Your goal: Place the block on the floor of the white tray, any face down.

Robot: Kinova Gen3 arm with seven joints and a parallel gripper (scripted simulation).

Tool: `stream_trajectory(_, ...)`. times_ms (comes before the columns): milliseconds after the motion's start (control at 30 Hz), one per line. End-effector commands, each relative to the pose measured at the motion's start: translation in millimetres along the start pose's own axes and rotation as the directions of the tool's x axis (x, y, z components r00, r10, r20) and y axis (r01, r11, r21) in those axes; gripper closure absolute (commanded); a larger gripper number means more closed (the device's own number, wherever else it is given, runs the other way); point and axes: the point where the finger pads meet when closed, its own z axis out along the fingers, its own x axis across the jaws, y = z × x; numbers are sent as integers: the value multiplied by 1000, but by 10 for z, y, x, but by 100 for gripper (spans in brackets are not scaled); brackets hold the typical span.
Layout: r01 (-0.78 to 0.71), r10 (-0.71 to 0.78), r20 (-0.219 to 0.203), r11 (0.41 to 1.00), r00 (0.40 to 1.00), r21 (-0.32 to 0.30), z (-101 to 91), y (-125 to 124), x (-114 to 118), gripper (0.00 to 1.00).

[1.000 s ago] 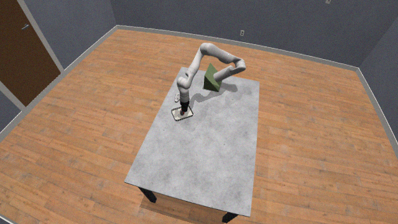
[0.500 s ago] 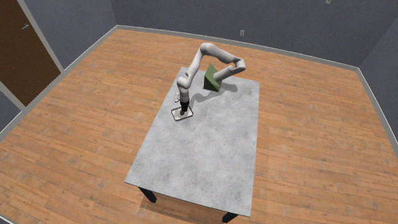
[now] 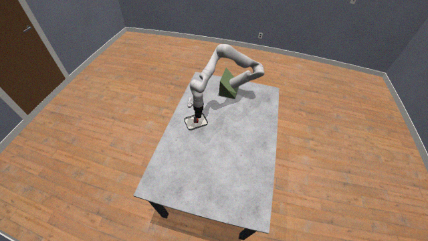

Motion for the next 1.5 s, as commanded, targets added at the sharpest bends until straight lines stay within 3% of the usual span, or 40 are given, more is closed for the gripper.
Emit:
stream_trajectory(0,0,0,2,1000,1000,2,-101,-6,-5,12)
stream_trajectory(267,0,0,2,1000,1000,2,-291,-5,-4,12)
stream_trajectory(933,0,0,2,1000,1000,2,-337,19,34,12)
stream_trajectory(1133,-1,1,1,1000,1000,0,-335,192,293,12)
stream_trajectory(1400,-1,1,1,1000,1000,0,-332,645,964,12)
stream_trajectory(1467,-1,1,1,1000,1000,0,-332,645,964,12)
